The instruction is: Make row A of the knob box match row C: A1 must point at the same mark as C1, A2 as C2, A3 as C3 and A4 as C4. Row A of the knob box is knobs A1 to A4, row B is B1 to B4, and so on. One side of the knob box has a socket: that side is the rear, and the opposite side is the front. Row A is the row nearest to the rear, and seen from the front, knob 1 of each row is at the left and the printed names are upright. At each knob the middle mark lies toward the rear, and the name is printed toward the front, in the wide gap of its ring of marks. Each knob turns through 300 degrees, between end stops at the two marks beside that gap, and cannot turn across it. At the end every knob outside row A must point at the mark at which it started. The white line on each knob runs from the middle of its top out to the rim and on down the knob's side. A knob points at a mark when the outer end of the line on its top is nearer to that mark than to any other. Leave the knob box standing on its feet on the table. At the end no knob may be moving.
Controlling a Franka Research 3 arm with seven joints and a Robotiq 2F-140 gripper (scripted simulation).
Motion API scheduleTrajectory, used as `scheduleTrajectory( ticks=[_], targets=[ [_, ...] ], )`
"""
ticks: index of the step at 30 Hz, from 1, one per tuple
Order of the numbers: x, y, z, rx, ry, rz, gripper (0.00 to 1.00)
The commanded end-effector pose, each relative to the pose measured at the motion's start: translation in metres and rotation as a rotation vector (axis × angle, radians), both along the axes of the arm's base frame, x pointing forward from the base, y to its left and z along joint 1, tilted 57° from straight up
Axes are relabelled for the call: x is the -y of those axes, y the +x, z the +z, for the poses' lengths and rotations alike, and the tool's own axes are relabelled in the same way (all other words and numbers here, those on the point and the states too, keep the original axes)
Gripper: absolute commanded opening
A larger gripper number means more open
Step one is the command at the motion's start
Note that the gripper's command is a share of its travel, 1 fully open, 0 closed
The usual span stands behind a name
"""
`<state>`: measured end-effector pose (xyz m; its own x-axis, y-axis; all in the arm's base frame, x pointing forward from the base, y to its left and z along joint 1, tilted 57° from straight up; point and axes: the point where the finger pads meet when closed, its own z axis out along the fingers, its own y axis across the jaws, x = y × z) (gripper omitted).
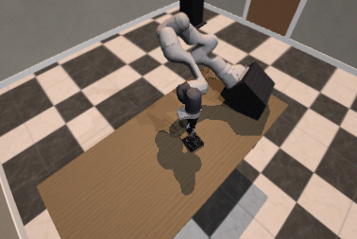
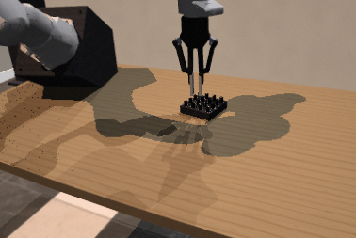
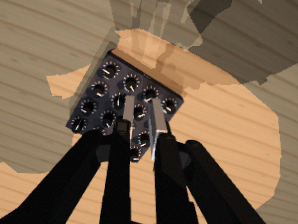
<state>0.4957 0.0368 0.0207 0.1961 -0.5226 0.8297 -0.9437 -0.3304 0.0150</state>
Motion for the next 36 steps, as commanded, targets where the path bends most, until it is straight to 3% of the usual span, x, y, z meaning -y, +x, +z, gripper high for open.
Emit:
scheduleTrajectory(
  ticks=[1, 36],
  targets=[
    [0.002, -0.003, 0.000, -0.128, -0.046, 0.077, 0.12],
    [0.002, -0.016, -0.006, -0.550, -0.178, 0.361, 0.12]
  ],
)
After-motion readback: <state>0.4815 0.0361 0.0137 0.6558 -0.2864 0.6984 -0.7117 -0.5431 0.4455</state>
